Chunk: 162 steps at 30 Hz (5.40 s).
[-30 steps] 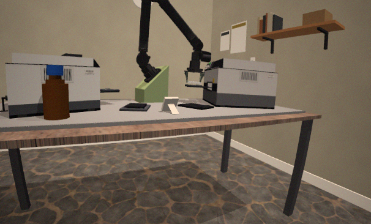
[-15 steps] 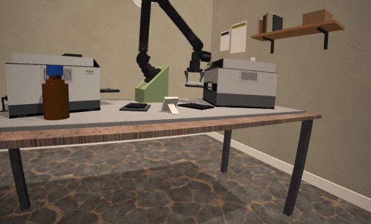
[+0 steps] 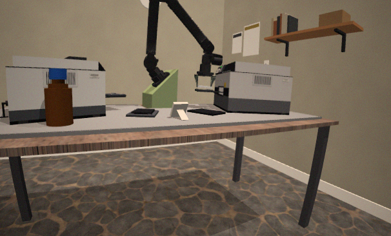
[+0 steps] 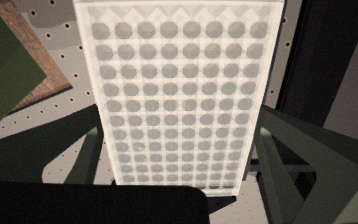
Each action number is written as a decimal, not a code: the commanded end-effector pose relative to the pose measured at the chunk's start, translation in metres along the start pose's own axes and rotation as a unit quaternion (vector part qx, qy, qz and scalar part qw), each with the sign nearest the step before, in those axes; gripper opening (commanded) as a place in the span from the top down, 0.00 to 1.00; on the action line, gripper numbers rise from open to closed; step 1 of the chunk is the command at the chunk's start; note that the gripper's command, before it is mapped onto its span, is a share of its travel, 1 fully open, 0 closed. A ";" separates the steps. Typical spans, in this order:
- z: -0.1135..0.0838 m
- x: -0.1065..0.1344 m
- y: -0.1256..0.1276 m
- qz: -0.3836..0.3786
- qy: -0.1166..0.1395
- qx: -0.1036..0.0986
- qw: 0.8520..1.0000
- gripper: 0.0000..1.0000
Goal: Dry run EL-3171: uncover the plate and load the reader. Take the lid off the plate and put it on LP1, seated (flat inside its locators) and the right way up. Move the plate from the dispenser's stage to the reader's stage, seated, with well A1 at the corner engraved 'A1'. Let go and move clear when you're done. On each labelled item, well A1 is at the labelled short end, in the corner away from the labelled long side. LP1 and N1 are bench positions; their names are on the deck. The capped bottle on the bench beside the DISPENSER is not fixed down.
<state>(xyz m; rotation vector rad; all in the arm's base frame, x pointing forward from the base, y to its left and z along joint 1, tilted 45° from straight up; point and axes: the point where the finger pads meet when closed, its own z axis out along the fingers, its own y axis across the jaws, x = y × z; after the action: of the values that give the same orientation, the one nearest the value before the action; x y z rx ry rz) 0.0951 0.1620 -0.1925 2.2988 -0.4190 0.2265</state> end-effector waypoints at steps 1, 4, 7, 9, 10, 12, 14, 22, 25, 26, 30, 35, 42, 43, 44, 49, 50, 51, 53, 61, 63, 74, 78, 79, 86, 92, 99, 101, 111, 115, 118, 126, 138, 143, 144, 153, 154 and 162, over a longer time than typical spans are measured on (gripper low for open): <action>-0.011 0.000 -0.014 0.001 0.000 0.013 1.000 0.14; -0.011 0.000 -0.015 0.001 0.000 0.014 1.000 0.14; -0.011 0.000 -0.015 0.001 0.000 0.014 1.000 0.14; -0.011 0.000 -0.015 0.001 0.000 0.014 1.000 0.14; -0.011 0.000 -0.015 0.001 0.000 0.014 1.000 0.14; -0.011 0.000 -0.015 0.001 0.000 0.014 1.000 0.14; -0.011 0.000 -0.015 0.002 0.000 0.014 1.000 0.14; -0.011 0.000 -0.016 0.002 -0.001 0.015 1.000 0.14; -0.011 0.000 -0.016 0.002 -0.001 0.015 1.000 0.14; -0.011 0.000 -0.016 0.002 -0.001 0.015 1.000 0.14; -0.011 0.000 -0.017 0.002 -0.001 0.015 1.000 0.14; -0.011 0.000 -0.017 0.002 -0.002 0.015 1.000 0.14; -0.008 0.000 -0.017 0.003 -0.002 0.015 1.000 0.14; -0.008 0.000 -0.018 0.003 -0.003 0.015 1.000 0.14; -0.008 0.000 -0.018 0.003 -0.003 0.016 1.000 0.14; -0.008 0.000 -0.018 0.003 -0.003 0.017 1.000 0.14; -0.008 0.001 -0.018 0.003 -0.004 0.017 1.000 0.14; -0.008 0.001 -0.018 0.003 -0.004 0.017 1.000 0.14; -0.008 0.001 -0.019 0.003 -0.004 0.017 1.000 0.14; -0.008 0.001 -0.019 0.002 -0.005 0.019 1.000 0.14; -0.007 0.001 -0.020 0.002 -0.004 0.020 1.000 0.14; -0.007 0.001 -0.019 0.001 -0.004 0.020 1.000 0.14; -0.005 0.001 -0.018 0.001 -0.004 0.019 1.000 0.14; -0.004 0.001 -0.018 0.001 -0.004 0.019 1.000 0.14; -0.002 0.001 -0.017 0.001 -0.004 0.019 1.000 0.14; 0.000 0.001 -0.015 0.001 -0.004 0.017 1.000 0.14; 0.002 0.001 -0.014 0.000 -0.004 0.015 1.000 0.14; 0.002 0.001 -0.014 0.000 -0.004 0.015 1.000 0.14; 0.006 0.001 -0.012 -0.001 -0.004 0.013 1.000 0.14; 0.007 0.001 -0.011 -0.002 -0.004 0.012 1.000 0.14; 0.007 0.001 -0.011 -0.003 -0.004 0.012 1.000 0.14; 0.011 0.001 -0.009 -0.003 -0.004 0.010 1.000 0.14; 0.016 0.002 -0.006 -0.006 -0.003 0.005 1.000 0.14; 0.018 0.002 -0.005 -0.007 -0.003 0.002 1.000 0.14; 0.018 0.003 -0.004 -0.007 -0.002 0.002 1.000 0.14; 0.021 0.004 -0.001 -0.009 -0.001 -0.003 1.000 0.14; 0.021 0.004 -0.001 -0.010 -0.001 -0.004 1.000 0.14; 0.024 0.005 0.002 -0.012 0.001 -0.008 1.000 0.14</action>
<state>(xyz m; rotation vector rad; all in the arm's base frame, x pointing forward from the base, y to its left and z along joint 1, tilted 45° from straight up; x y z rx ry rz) 0.0965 0.1600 -0.1992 2.3130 -0.4257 0.2272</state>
